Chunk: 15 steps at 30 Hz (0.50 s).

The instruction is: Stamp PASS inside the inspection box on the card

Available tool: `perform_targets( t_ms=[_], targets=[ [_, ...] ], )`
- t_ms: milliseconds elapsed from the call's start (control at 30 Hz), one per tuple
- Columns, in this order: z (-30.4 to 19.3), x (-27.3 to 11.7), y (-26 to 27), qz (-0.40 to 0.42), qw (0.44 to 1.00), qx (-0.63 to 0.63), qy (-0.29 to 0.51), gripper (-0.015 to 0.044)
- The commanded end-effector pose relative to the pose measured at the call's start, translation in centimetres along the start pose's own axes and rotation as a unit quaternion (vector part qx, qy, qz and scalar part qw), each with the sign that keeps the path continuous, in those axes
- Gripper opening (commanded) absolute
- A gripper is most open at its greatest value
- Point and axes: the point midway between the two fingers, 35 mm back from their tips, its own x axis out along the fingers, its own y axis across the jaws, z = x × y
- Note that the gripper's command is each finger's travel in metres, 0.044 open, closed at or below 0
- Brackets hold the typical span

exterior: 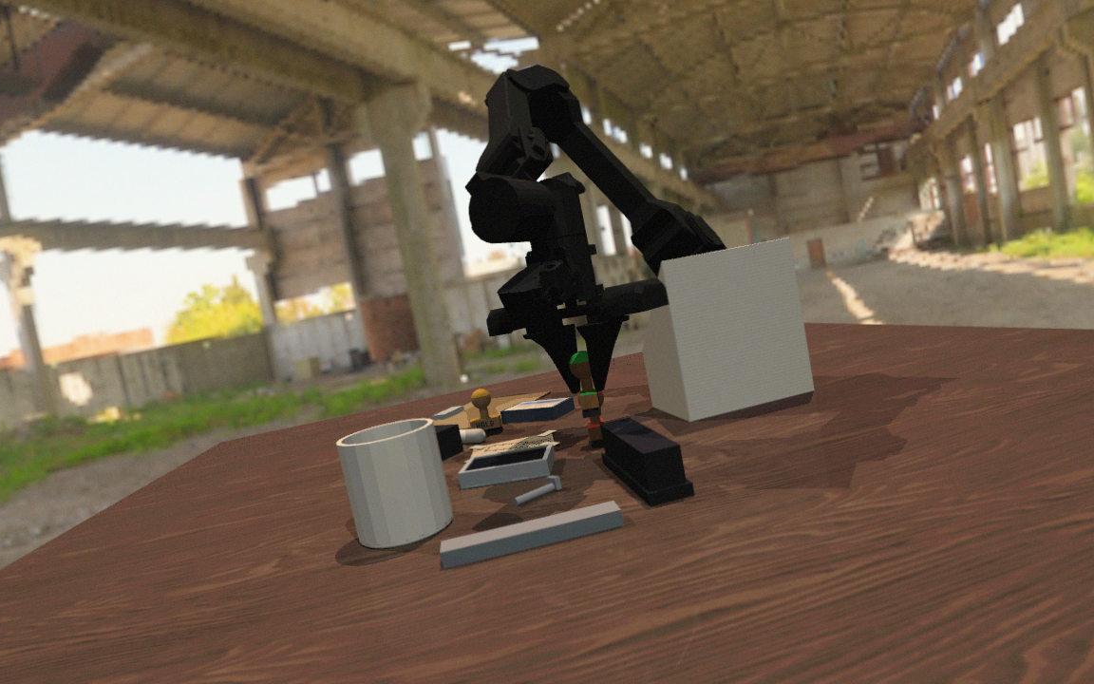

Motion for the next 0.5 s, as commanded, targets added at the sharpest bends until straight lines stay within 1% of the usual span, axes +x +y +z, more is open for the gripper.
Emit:
perform_targets(
  t_ms=[0, 467],
  targets=[
    [0.06, -0.42, -0.04, 0.002, 1.000, 0.004, -0.003, 0.0000],
    [0.00, -1.10, -0.01, 0.002, 1.000, 0.004, -0.003, 0.0000]
  ],
)
